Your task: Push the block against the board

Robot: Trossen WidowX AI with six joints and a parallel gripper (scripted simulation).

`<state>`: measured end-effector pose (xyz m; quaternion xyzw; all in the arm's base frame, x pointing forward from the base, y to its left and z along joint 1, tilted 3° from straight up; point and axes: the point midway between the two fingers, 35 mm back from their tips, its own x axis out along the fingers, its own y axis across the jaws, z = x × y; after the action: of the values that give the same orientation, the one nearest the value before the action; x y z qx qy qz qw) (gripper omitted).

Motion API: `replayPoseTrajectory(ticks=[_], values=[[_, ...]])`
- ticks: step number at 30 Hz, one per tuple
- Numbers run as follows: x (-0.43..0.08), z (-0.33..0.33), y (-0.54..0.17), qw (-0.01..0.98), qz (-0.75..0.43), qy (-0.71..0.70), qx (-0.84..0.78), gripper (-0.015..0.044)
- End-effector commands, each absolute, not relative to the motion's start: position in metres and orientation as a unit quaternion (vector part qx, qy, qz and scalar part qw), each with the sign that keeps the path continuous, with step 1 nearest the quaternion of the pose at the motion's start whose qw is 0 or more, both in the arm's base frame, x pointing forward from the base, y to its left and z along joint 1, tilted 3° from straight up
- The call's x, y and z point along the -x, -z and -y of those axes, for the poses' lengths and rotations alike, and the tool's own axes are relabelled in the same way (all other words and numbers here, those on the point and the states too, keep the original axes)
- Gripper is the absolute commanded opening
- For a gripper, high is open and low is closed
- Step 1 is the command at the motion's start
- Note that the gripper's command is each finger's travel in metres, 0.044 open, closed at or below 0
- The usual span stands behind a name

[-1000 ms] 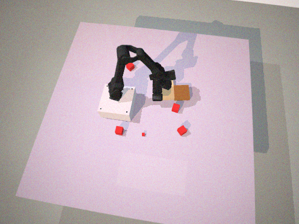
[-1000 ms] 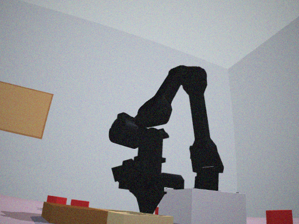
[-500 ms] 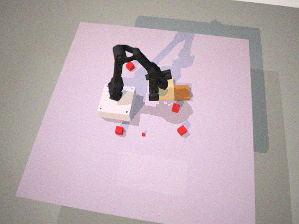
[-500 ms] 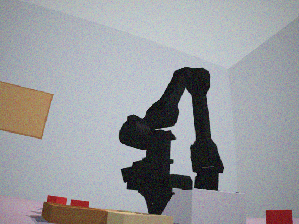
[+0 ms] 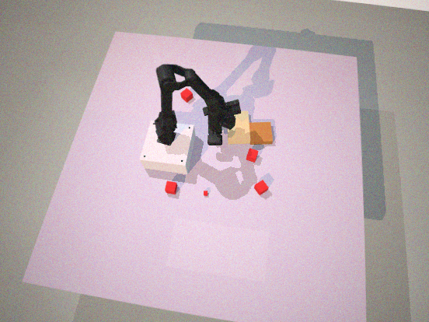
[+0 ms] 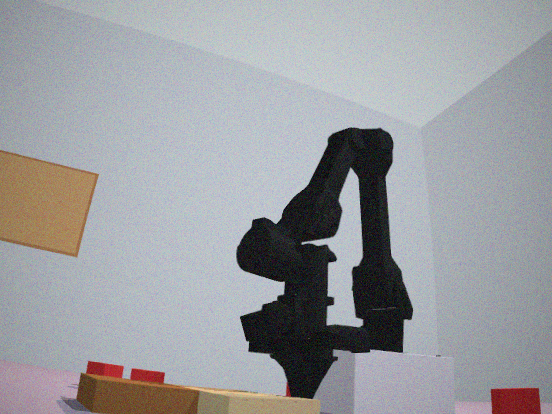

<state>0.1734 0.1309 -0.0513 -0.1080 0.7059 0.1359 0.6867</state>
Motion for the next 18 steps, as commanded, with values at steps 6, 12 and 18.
replayPoseTrajectory(ticks=[6, 12, 18], values=[[-0.177, -0.130, -0.003, 0.690, -0.703, -0.137, 0.106, 0.0000], [-0.184, -0.139, -0.001, 0.688, -0.693, -0.168, 0.133, 0.0000], [-0.193, -0.156, -0.005, 0.671, -0.672, -0.240, 0.204, 0.0000]])
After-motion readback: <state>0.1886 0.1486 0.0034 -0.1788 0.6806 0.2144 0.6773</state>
